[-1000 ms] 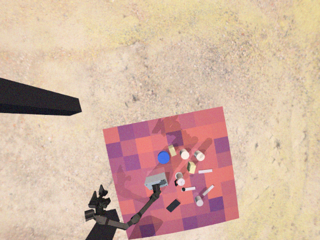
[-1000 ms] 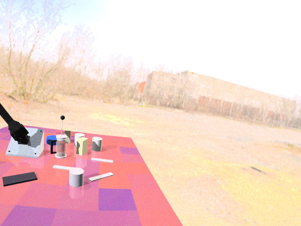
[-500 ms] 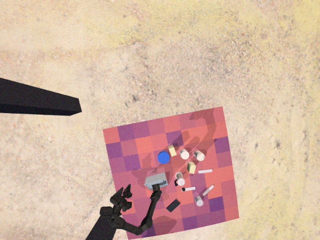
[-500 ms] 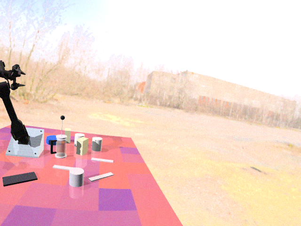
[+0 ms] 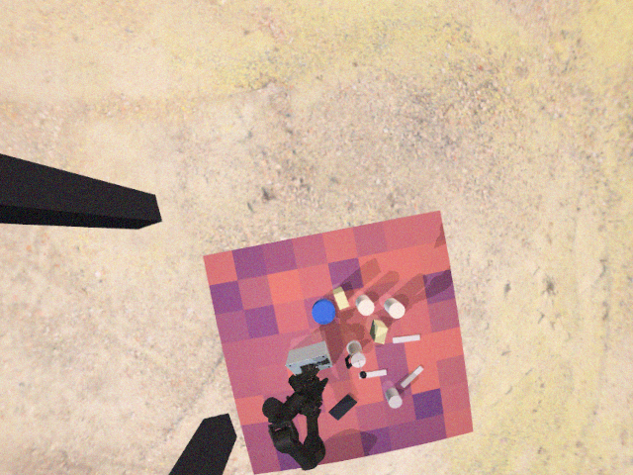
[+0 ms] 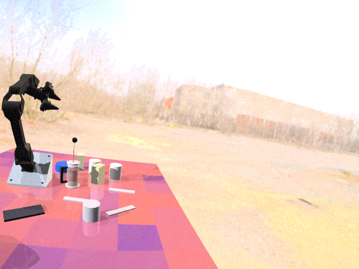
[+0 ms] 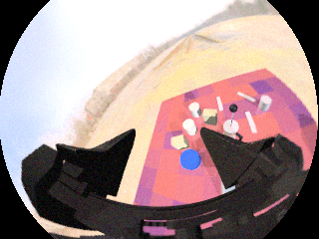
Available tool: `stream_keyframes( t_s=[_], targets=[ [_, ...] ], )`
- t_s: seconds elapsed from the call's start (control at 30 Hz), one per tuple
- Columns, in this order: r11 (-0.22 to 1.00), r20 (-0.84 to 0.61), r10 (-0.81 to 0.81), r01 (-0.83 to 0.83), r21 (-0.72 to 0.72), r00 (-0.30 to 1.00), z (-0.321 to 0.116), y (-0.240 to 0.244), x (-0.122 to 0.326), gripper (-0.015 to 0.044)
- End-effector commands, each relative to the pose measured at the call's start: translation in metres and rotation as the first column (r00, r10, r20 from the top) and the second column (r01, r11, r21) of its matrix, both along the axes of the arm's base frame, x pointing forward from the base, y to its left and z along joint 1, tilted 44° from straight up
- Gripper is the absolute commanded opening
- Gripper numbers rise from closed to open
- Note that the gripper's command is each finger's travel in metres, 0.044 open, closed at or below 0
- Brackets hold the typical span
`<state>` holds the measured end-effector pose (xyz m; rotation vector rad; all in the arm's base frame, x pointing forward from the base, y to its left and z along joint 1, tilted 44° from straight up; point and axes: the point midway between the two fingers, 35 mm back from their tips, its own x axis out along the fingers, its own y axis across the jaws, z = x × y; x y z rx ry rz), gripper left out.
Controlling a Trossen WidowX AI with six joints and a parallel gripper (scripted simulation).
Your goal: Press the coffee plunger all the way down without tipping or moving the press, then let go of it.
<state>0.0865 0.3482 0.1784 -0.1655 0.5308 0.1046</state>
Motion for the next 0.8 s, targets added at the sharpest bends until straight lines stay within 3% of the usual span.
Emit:
stream_keyframes(
  t_s=[0.0, 0.27, 0.77],
  targets=[
    [0.976, 0.066, -0.043, 0.056, -0.209, 0.997, 0.013, -0.05, 0.054, 0.044],
    [0.806, 0.12, -0.129, 0.175, -0.566, 0.984, 0.029, -0.158, 0.113, 0.044],
    [0.798, 0.128, -0.139, 0.188, -0.573, 0.982, -0.013, -0.202, 0.111, 0.044]
  ],
)
